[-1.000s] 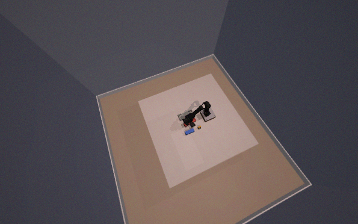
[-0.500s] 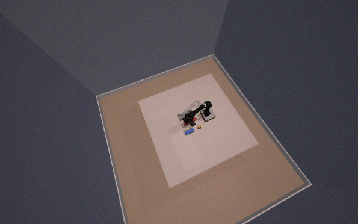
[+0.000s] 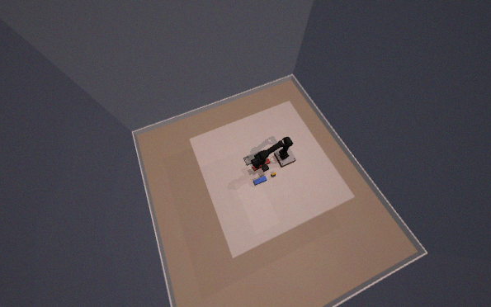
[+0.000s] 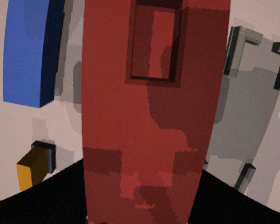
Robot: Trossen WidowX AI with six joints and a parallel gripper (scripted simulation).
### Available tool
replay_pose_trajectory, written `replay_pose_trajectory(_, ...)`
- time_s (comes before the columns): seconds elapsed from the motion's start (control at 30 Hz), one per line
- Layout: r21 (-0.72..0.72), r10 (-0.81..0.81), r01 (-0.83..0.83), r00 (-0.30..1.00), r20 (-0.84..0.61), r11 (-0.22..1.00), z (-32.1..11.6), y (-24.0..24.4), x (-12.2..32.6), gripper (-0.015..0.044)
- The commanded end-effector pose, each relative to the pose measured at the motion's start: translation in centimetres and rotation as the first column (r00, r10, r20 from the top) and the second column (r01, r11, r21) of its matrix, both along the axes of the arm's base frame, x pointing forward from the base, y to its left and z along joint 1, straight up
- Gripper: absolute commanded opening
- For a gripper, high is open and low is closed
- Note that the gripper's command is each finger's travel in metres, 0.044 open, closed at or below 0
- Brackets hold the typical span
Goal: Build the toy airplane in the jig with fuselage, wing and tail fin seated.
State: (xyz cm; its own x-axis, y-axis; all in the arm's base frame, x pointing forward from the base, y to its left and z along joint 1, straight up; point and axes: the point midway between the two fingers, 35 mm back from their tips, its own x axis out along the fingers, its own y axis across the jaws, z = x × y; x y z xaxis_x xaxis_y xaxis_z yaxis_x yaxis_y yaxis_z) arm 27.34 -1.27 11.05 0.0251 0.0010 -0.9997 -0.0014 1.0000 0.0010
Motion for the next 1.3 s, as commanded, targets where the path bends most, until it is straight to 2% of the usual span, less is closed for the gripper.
replay_pose_trajectory(0.0, 0.004, -0.001, 0.001, 1.0, 0.009, 1.0, 1.2, 0.1, -0.2, 0.0)
replay_pose_trajectory(1.27, -0.004, -0.087, 0.087, 0.996, 0.009, 0.996, -2.8, -9.4, 0.5, 0.0)
